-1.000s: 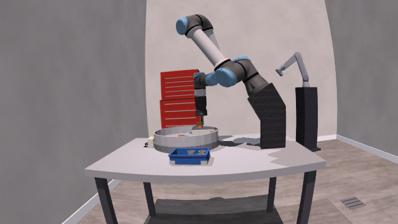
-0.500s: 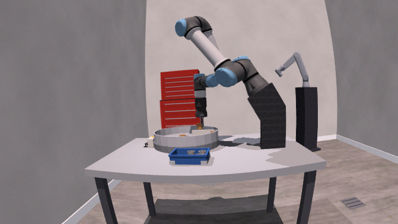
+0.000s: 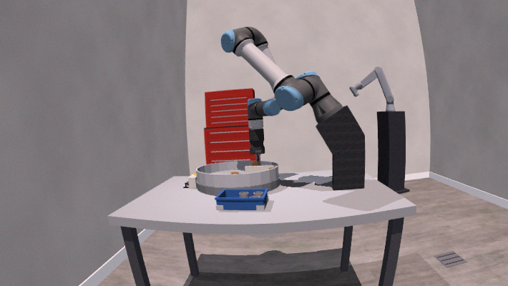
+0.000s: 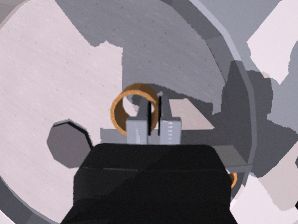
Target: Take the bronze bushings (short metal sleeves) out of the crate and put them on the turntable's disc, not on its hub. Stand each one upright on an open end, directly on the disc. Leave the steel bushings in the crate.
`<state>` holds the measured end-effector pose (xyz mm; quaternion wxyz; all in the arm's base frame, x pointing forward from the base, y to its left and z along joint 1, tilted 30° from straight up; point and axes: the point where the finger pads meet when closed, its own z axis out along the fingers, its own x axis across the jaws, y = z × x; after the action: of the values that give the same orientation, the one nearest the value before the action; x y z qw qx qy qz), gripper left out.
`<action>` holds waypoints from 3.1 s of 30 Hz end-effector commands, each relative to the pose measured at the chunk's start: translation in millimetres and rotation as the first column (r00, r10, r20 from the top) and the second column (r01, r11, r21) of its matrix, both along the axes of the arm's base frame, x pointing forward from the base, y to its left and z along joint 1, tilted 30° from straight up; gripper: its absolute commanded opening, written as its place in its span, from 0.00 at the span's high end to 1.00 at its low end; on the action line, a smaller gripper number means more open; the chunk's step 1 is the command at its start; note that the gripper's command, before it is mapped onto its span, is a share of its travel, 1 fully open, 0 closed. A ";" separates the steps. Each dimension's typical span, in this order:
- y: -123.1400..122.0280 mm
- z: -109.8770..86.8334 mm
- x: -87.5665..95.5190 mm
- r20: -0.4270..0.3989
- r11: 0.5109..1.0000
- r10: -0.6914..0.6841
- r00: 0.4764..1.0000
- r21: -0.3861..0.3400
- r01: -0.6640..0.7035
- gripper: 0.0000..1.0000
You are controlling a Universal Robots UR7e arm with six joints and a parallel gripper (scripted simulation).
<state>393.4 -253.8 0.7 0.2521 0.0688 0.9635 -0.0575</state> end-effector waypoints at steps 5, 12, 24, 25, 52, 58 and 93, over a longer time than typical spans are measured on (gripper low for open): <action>-4.5 -10.1 8.6 0.004 1.000 -0.001 1.000 -0.008 0.001 1.00; -4.8 -12.1 9.7 0.004 1.000 -0.001 1.000 -0.008 0.001 1.00; -4.8 -12.4 9.3 0.004 1.000 -0.002 1.000 -0.007 0.002 1.00; -4.8 -12.4 9.3 0.004 1.000 -0.002 1.000 -0.007 0.002 1.00; -4.8 -12.4 9.3 0.004 1.000 -0.002 1.000 -0.007 0.002 1.00; -5.0 -13.0 9.9 0.004 1.000 -0.002 1.000 -0.007 0.002 1.00; -5.6 -17.7 12.3 0.004 1.000 -0.002 1.000 -0.007 0.002 1.00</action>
<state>404.3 -258.3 -17.3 0.2536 0.0695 0.9629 -0.0599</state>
